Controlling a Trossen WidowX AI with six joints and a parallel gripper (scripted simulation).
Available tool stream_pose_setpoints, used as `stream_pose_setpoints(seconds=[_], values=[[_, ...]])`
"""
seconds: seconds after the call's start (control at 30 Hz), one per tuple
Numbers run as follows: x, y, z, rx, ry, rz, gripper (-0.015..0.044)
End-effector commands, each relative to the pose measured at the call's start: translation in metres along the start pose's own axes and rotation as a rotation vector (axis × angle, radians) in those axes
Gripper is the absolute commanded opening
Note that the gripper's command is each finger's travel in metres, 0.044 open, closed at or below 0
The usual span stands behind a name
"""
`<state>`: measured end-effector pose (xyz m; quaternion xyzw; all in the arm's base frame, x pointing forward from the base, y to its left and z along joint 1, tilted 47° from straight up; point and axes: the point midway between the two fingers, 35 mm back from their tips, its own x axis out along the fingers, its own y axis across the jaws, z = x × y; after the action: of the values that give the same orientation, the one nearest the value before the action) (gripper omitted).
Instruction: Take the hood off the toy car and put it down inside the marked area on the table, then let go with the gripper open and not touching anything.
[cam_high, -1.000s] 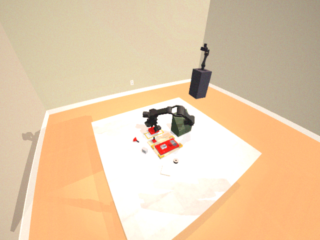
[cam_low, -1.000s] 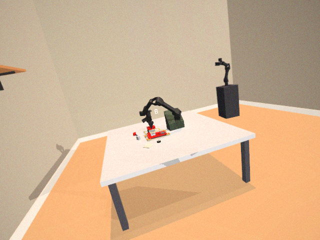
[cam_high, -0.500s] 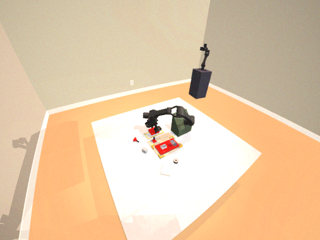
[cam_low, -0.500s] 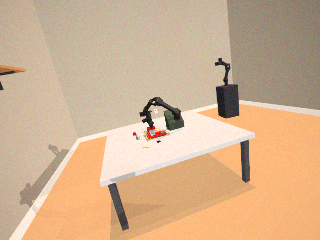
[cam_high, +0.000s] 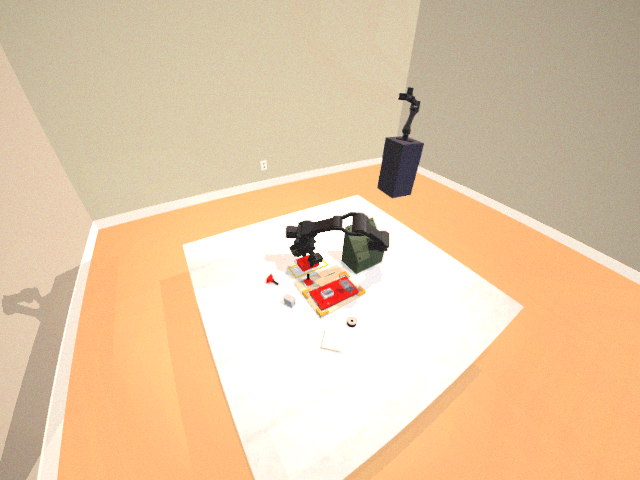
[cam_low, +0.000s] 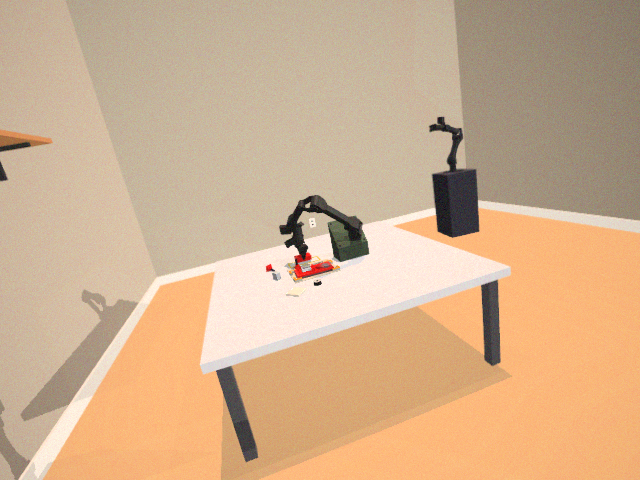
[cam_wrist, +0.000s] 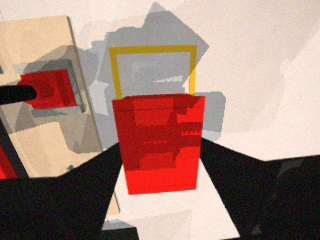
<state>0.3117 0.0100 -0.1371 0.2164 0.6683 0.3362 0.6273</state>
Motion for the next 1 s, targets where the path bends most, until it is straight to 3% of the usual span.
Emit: stream_pose_setpoints(seconds=[0.0, 0.9, 0.97], values=[[0.004, 0.001, -0.002, 0.008, 0.002, 0.007, 0.0000], [0.016, 0.001, -0.003, 0.008, 0.002, 0.007, 0.0000], [0.013, 0.000, 0.000, 0.000, 0.000, 0.001, 0.0053]])
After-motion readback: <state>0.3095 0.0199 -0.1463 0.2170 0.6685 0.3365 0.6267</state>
